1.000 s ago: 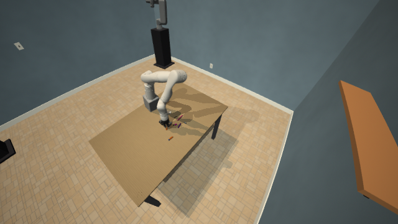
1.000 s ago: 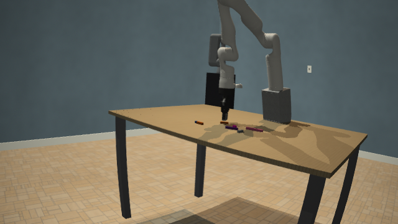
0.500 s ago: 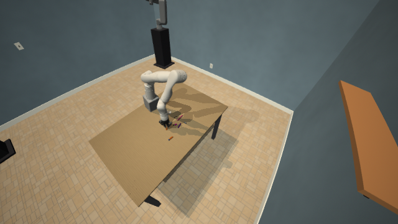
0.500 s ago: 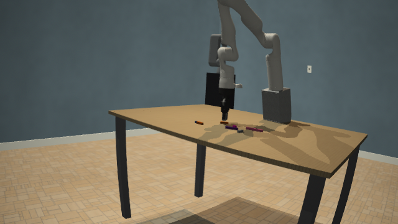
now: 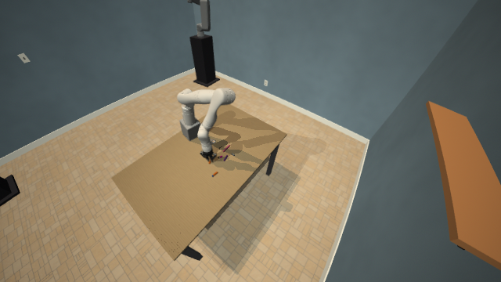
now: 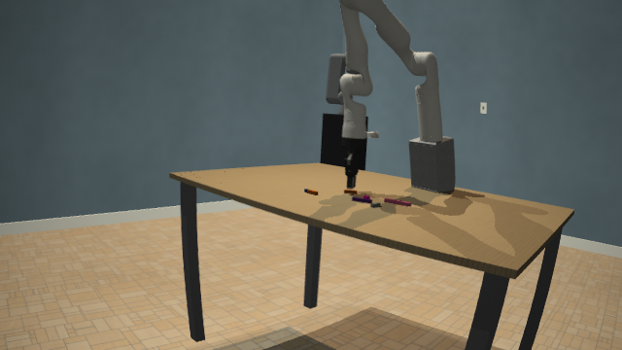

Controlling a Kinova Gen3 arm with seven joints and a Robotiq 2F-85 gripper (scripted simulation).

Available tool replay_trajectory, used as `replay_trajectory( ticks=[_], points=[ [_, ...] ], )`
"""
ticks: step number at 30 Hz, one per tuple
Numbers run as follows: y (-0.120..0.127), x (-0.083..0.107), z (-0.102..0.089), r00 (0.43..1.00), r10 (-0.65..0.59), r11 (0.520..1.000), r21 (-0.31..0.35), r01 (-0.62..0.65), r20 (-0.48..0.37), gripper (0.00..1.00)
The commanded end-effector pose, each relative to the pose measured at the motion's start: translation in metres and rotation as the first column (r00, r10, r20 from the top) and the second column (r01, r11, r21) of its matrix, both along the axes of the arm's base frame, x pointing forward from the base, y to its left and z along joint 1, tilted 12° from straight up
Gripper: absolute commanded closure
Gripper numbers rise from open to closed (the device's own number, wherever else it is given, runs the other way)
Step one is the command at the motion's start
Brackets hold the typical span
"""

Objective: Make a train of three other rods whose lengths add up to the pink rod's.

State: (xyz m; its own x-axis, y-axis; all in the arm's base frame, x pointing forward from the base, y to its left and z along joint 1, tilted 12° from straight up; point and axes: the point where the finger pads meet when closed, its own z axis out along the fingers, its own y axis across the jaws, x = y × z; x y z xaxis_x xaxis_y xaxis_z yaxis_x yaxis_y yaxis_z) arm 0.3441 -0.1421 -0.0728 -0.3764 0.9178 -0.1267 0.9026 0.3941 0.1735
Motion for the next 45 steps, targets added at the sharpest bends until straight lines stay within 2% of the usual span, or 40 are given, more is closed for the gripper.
replay_trajectory(
  ticks=[1,19,45],
  points=[
    [0.0,0.0,-0.001,1.0,0.0,1.0,0.0,0.0,0.0,0.76],
    [-0.001,0.003,-0.015,1.0,0.0,1.0,0.0,0.0,0.0,0.76],
    [-0.001,0.003,-0.015,1.0,0.0,1.0,0.0,0.0,0.0,0.76]
  ],
)
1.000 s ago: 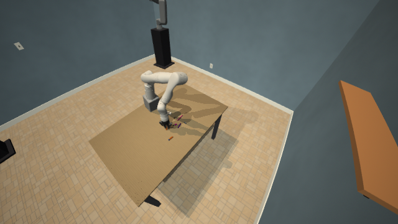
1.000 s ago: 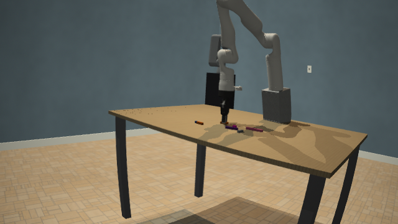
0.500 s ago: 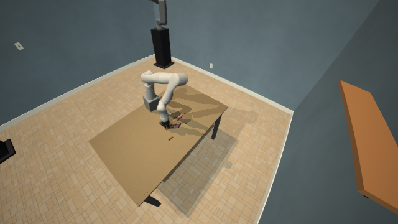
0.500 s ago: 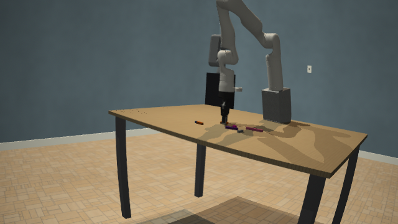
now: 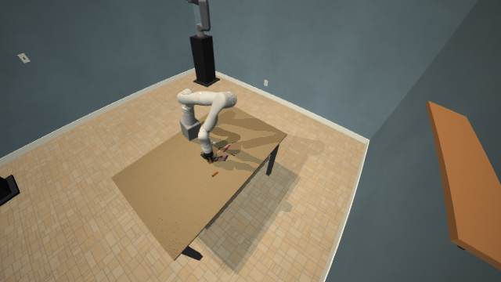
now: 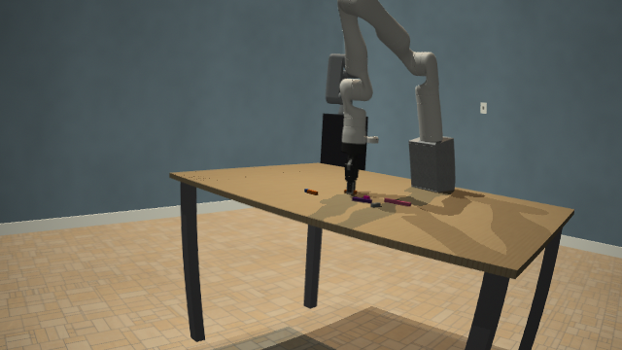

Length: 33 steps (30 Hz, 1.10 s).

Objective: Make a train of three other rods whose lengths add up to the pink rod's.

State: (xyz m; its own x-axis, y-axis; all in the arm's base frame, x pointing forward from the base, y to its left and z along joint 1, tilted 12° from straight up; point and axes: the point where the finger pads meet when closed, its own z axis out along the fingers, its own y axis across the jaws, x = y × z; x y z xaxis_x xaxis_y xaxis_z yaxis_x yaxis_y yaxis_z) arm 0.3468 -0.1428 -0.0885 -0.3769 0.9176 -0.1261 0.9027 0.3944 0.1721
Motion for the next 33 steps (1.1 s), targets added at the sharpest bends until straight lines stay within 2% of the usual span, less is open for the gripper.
replay_trajectory(
  ticks=[1,13,14,33],
  points=[
    [-0.0001,0.0003,0.0005,1.0,0.0,1.0,0.0,0.0,0.001,0.76],
    [-0.0001,0.0003,0.0005,1.0,0.0,1.0,0.0,0.0,0.001,0.76],
    [-0.0001,0.0003,0.0005,1.0,0.0,1.0,0.0,0.0,0.001,0.95],
    [-0.0001,0.0003,0.0005,1.0,0.0,1.0,0.0,0.0,0.001,0.95]
  ],
)
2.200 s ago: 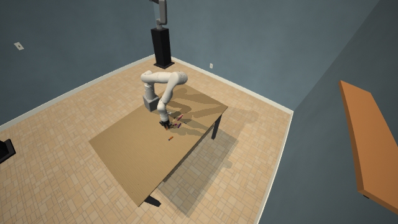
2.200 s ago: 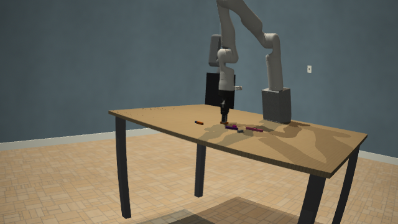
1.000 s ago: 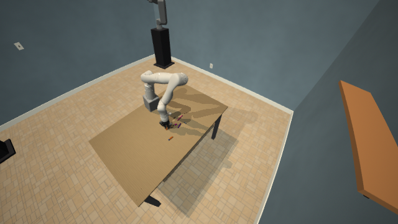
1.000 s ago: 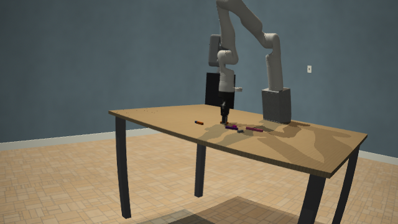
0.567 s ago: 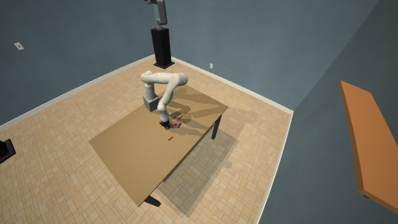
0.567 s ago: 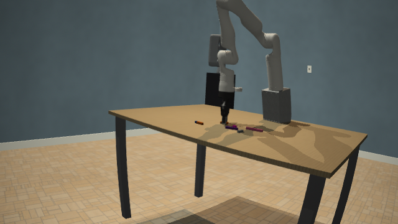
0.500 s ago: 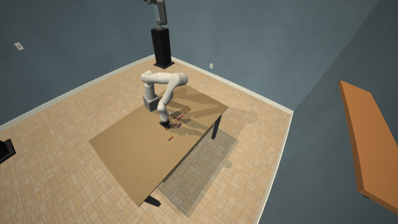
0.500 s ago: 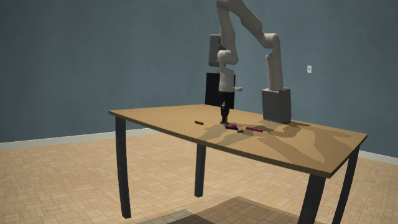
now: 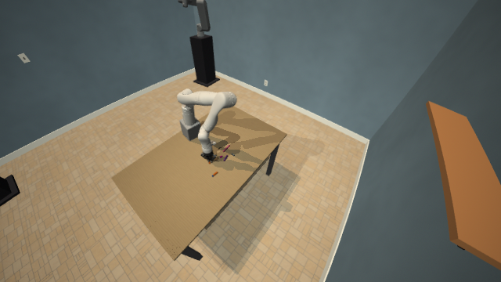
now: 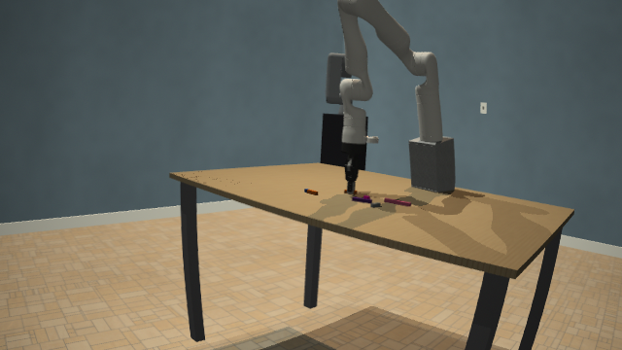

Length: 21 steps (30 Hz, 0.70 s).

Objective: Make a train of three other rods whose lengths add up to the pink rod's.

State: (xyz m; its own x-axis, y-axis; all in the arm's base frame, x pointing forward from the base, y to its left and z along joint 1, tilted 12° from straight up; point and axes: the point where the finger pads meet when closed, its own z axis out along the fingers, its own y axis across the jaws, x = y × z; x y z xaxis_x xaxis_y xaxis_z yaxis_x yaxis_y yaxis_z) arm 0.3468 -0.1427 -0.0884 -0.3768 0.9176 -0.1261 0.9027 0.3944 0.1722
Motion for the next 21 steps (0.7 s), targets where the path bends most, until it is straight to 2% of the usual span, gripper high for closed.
replay_trajectory(
  ticks=[1,21],
  points=[
    [-0.0001,0.0003,0.0004,1.0,0.0,1.0,0.0,0.0,0.001,0.95],
    [0.0,-0.0002,0.0029,1.0,0.0,1.0,0.0,0.0,0.001,0.95]
  ],
)
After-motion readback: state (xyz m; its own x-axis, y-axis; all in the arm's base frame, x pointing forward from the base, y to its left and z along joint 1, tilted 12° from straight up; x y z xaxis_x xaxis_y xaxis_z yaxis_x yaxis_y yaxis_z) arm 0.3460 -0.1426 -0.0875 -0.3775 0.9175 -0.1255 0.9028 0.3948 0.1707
